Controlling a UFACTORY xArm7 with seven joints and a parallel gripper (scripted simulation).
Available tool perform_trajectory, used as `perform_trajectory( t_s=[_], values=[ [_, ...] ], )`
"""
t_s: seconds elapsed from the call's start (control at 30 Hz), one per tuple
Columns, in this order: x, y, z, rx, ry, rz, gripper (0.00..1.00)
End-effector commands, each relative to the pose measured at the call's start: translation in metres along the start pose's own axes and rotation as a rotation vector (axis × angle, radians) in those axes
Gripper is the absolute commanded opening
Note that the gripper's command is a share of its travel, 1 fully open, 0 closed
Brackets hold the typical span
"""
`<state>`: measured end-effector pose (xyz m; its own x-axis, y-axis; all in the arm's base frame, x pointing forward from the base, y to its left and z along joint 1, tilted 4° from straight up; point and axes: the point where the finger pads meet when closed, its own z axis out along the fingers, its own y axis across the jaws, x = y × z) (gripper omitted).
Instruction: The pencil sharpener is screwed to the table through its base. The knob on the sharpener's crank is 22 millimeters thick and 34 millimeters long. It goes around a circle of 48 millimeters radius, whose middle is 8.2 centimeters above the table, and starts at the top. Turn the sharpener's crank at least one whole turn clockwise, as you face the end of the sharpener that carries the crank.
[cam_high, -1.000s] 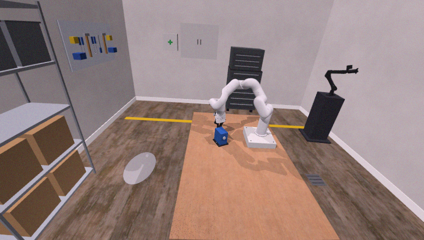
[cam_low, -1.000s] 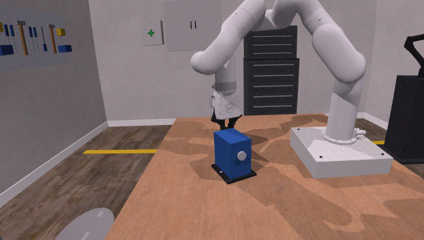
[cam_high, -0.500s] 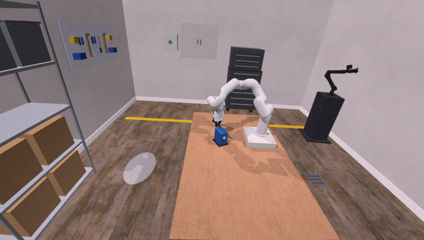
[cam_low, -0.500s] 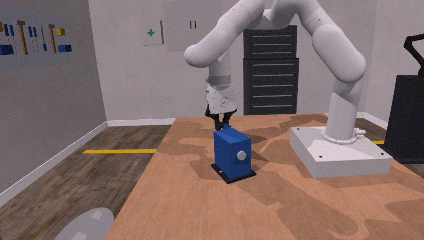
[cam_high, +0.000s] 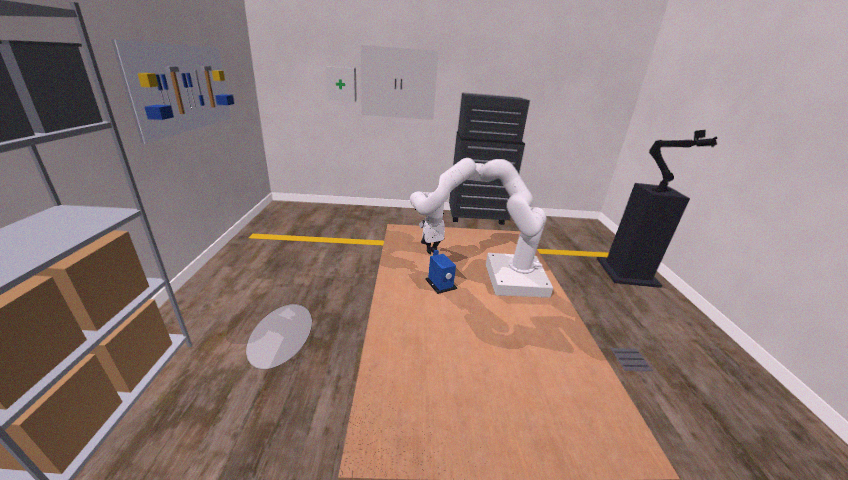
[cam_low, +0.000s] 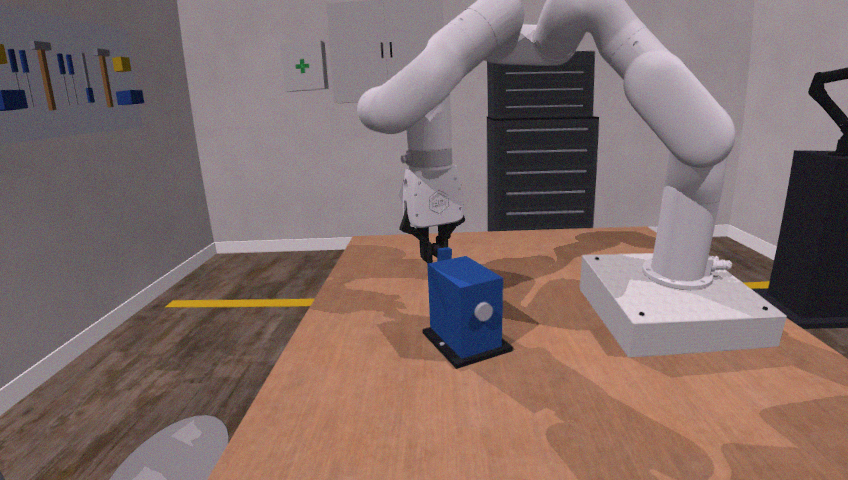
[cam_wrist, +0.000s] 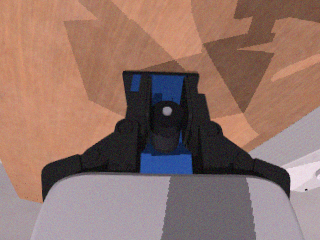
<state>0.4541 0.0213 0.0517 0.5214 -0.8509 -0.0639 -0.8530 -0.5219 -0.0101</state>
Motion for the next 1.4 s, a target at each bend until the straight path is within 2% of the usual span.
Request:
perform_trajectory(
  t_s=[0.0, 0.6, 0.63, 1.37],
  values=[
    [0.0005, -0.0031, -0.0016, 0.002, 0.002, 0.000, 0.00],
    [0.0005, -0.0043, -0.0017, 0.002, 0.002, 0.000, 0.00],
    [0.0005, -0.0043, -0.0017, 0.002, 0.002, 0.000, 0.54],
    [0.0005, -0.0043, -0.0017, 0.002, 0.002, 0.000, 0.54]
  ],
)
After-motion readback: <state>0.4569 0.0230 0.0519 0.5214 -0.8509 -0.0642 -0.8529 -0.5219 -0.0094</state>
